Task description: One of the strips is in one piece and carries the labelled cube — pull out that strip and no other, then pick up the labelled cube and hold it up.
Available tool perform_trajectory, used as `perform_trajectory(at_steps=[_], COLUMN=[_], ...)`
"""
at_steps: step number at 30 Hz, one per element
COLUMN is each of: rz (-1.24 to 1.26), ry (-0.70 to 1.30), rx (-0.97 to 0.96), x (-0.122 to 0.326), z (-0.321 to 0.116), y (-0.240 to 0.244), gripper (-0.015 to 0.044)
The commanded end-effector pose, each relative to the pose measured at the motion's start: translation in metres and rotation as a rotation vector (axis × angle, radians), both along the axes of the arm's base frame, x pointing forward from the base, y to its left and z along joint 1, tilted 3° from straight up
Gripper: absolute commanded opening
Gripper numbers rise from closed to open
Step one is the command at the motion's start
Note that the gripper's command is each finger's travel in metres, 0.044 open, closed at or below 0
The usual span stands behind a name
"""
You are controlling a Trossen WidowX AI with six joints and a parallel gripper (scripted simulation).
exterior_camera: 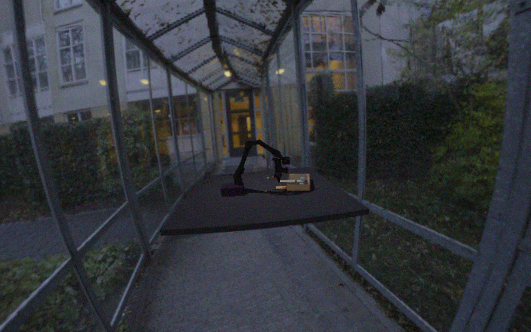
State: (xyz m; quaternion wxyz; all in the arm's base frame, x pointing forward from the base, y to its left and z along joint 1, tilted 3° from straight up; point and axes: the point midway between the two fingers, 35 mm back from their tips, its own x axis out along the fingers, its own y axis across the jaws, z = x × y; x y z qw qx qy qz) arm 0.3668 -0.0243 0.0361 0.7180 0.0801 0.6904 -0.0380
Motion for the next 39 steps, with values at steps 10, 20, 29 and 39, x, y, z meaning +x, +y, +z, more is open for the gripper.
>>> perform_trajectory(at_steps=[10, 20, 29, 39], rz=[-0.003, -0.003, -0.003, -0.003], ry=[0.014, 0.014, 0.014, 0.014], rx=[-0.002, -0.002, -0.002, -0.002], x=[-0.001, -0.001, -0.001, -0.001], z=[-0.026, -0.042, -0.044, -0.044], y=[0.001, 0.002, 0.002, 0.002], gripper=[0.0000, 0.0000, 0.0000, 0.0000])
